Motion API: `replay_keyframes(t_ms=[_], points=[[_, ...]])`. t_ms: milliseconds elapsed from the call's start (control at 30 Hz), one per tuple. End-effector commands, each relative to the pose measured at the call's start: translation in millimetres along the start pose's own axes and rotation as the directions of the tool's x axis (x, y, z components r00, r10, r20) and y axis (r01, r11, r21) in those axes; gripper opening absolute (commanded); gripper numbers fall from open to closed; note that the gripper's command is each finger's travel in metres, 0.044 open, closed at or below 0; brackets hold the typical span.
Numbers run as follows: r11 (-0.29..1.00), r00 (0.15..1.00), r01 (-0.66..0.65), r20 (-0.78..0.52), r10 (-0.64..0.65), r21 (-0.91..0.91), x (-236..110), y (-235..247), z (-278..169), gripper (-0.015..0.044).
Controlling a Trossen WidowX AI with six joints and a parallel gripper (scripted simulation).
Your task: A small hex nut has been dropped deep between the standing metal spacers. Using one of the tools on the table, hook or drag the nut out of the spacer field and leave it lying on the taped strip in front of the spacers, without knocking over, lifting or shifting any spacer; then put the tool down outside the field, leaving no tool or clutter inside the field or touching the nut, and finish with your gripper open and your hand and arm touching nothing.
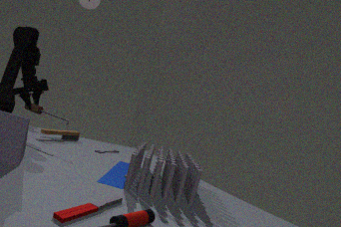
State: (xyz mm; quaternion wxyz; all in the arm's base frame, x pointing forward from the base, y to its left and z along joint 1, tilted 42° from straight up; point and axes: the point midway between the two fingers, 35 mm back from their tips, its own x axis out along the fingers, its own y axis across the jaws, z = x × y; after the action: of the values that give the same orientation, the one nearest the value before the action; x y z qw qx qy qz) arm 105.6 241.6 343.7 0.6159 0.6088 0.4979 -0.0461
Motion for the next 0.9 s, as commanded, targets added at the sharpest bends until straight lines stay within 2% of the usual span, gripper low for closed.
replay_keyframes(t_ms=[0, 867], points=[[1.0, 1.0, 0.001, 0.009, -0.001, 0.003, 4.7, -1.9, 0.1, 0.0], [1.0, 1.0, 0.001, 0.009, -0.001, 0.003, 24.5, -7.7, -7.0, 0.0]])
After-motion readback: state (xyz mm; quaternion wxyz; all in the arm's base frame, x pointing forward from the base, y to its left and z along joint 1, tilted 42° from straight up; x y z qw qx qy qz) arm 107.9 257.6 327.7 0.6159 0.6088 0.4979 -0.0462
